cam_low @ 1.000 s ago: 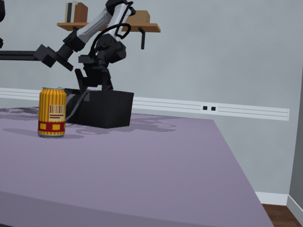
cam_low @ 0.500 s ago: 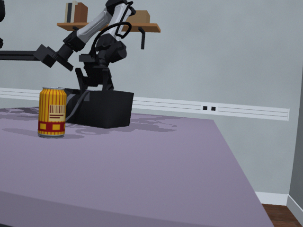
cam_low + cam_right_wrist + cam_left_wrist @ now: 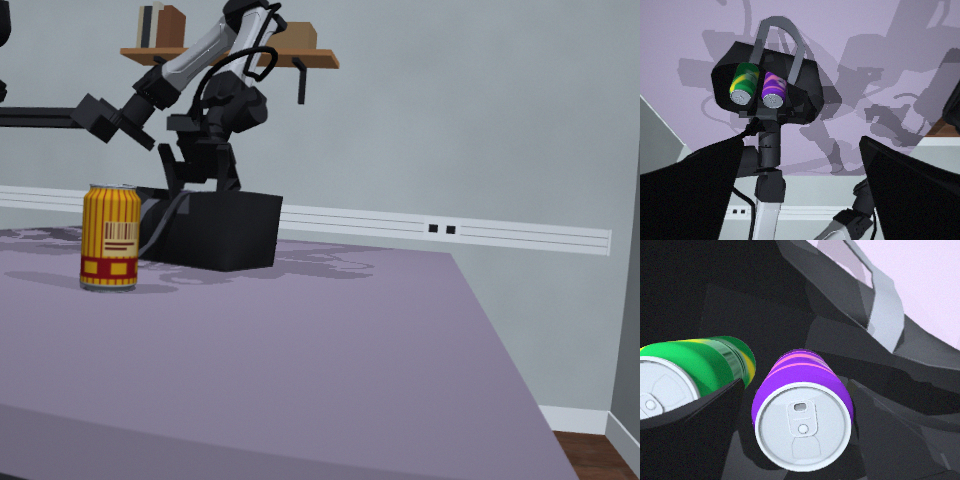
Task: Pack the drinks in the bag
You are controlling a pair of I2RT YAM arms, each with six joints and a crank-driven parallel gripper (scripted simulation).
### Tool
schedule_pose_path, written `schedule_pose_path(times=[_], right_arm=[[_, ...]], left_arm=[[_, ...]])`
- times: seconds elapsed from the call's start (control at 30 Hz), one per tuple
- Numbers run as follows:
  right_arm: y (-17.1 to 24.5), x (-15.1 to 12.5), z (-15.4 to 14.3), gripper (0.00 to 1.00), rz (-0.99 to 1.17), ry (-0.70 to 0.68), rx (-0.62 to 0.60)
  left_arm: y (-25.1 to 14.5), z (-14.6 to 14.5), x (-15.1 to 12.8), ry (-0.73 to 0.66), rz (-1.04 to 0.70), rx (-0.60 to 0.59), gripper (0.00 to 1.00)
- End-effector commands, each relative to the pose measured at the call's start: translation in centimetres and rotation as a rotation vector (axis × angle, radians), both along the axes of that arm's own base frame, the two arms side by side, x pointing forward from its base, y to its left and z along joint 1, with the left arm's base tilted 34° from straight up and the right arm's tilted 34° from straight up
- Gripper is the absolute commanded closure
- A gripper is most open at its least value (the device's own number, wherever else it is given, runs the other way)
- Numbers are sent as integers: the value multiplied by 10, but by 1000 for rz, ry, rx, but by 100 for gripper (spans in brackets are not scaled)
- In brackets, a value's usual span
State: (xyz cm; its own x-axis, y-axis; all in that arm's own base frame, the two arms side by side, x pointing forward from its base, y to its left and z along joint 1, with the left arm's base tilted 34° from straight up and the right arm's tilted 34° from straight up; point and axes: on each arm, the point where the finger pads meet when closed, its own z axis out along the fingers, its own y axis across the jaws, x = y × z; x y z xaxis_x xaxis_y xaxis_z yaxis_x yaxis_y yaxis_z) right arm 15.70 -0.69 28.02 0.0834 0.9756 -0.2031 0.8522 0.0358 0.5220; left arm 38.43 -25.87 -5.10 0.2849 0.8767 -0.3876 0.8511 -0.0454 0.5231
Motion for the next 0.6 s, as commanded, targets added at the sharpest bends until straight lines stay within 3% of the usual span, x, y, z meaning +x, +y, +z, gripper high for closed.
schedule_pose_path(times=[0.0,0.07,0.1,0.57], right_arm=[[-1,0,7,0,-13,-17,-2],[-1,0,7,0,-13,-17,-2],[-1,0,7,0,-13,-17,-2],[-1,0,7,0,-13,-17,-2]], left_arm=[[-9,21,11,-47,-3,-38,9],[-9,21,11,-46,-4,-39,9],[-5,17,-9,-5,-2,-5,9],[-16,52,-20,-29,-5,-25,9]])
